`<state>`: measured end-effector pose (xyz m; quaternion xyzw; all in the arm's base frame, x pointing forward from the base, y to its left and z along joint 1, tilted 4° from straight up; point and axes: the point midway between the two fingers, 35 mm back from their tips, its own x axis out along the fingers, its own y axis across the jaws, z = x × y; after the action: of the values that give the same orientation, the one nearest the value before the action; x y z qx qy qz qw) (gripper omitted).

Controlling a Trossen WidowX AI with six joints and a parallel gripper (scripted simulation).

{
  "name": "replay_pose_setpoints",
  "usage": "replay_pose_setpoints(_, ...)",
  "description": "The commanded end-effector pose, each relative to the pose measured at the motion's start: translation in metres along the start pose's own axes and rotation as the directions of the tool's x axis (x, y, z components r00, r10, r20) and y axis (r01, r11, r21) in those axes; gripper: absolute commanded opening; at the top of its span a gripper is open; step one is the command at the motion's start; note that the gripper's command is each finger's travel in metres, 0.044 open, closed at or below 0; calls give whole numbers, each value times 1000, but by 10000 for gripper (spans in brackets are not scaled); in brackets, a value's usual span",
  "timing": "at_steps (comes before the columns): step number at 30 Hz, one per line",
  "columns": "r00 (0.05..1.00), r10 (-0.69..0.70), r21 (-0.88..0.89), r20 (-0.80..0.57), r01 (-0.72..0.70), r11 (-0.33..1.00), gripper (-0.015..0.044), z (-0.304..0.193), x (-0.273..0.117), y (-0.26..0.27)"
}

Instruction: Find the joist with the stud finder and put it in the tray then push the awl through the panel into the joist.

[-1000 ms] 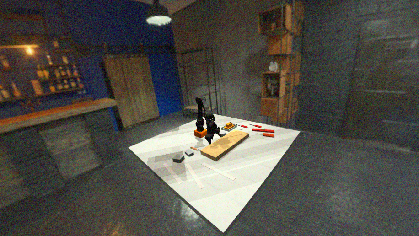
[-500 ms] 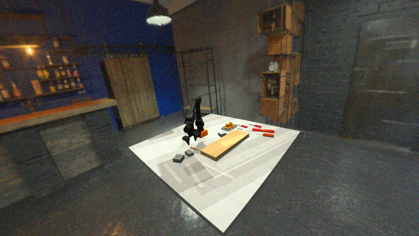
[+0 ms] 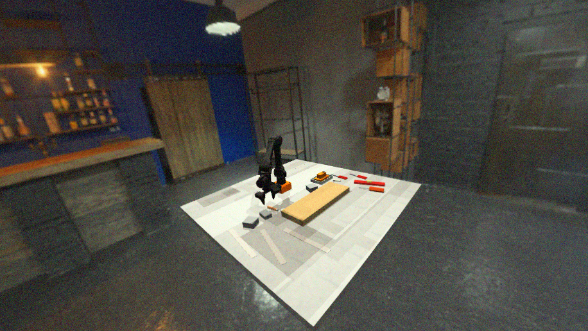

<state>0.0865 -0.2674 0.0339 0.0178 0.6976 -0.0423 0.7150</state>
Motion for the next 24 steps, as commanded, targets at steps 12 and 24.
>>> replay_pose_setpoints(12,1000,12,-4,-9,-12,1000,440,0,29,2)
replay_pose_setpoints(24,1000,12,-4,-9,-12,1000,440,0,42,3)
